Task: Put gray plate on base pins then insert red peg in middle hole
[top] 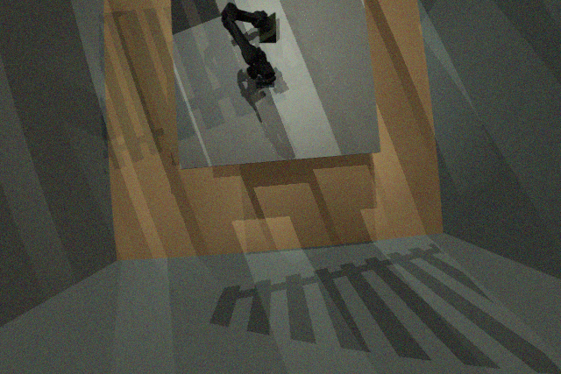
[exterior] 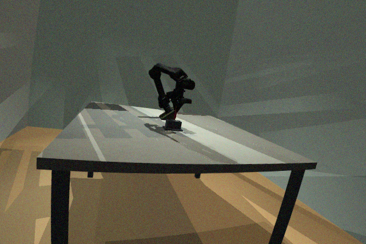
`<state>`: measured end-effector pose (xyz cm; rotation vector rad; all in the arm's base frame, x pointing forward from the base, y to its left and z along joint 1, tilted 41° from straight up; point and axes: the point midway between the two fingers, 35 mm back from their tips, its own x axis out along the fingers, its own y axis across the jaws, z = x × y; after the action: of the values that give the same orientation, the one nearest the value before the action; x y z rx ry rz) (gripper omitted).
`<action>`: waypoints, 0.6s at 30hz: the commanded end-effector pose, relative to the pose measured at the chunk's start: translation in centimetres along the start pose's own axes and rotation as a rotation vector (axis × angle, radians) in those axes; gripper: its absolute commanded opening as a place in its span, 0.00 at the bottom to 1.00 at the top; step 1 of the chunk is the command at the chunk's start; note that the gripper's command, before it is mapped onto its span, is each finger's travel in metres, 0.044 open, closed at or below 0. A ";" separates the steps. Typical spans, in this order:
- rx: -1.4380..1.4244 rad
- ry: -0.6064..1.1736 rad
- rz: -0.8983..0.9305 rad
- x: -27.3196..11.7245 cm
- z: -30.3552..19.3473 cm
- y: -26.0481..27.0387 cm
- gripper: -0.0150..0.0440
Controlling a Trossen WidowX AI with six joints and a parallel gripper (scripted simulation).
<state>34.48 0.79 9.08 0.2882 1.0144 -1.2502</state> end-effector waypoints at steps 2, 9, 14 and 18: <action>-0.006 -0.004 -0.002 0.0 0.1 0.0 0.25; 0.000 0.000 0.000 0.0 0.0 0.0 0.25; 0.000 0.000 0.000 0.0 0.1 0.0 0.25; 0.000 0.000 0.000 0.0 0.2 -0.1 0.25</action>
<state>34.48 0.70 9.10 0.2899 1.0140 -1.2522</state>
